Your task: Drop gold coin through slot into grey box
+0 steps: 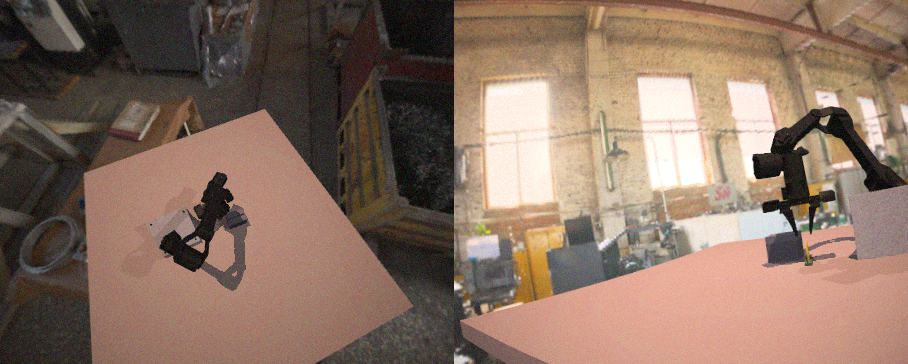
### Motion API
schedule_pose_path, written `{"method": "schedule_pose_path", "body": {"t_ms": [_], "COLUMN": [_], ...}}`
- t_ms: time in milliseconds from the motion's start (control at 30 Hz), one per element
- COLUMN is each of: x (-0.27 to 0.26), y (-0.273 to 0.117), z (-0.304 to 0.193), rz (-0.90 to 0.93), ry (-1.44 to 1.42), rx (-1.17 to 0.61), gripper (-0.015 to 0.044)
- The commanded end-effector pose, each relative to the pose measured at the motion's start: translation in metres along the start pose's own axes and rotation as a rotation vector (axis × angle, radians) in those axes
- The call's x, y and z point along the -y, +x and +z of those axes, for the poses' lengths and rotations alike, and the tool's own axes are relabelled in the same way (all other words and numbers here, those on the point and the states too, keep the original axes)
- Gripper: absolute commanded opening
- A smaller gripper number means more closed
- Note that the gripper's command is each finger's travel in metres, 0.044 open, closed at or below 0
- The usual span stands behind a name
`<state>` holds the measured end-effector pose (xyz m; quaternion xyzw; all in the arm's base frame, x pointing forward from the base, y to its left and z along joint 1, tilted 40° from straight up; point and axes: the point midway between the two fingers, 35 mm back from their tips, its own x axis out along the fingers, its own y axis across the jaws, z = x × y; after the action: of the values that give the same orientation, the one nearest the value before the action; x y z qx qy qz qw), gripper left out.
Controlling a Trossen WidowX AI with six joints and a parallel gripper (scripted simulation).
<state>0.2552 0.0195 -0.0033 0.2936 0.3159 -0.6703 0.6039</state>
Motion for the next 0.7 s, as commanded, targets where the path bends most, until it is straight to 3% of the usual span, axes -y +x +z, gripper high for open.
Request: {"method": "schedule_pose_path", "body": {"t_ms": [0,667], "x": [0.002,0.002], "y": [0.009,0.041], "z": [0.001,0.001], "rz": [-0.006,-0.006], "ry": [-0.010,-0.010], "rx": [0.007,0.008], "gripper": [0.0161,0.0161]}}
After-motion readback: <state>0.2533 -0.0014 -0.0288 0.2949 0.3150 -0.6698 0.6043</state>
